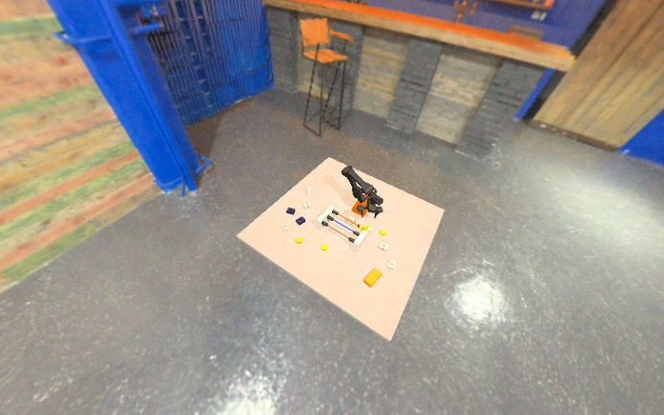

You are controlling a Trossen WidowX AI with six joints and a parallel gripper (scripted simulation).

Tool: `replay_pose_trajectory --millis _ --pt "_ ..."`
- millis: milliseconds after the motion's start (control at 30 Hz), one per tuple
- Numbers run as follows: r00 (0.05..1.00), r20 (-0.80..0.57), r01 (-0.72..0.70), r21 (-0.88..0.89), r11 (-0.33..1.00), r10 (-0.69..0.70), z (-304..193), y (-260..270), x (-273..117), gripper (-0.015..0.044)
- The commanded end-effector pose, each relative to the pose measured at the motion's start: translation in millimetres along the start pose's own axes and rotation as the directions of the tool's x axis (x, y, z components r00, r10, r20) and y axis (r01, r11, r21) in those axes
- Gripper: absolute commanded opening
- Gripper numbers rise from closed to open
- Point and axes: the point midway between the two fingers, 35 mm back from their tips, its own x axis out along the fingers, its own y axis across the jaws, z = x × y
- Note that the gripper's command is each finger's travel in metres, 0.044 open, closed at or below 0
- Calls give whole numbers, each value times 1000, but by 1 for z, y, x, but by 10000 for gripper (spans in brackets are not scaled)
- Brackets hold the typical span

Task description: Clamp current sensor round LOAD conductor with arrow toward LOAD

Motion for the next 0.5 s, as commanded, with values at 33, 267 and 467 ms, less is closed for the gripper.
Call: replay_pose_trajectory --millis 33,267,467 --pt "1000 1 4 4 1000 -4 0 -1 0 440" --pt "970 -244 119 397 910 -20 -64 -64 23 440" --pt "920 -393 258 582 771 -11 -110 -96 30 440"
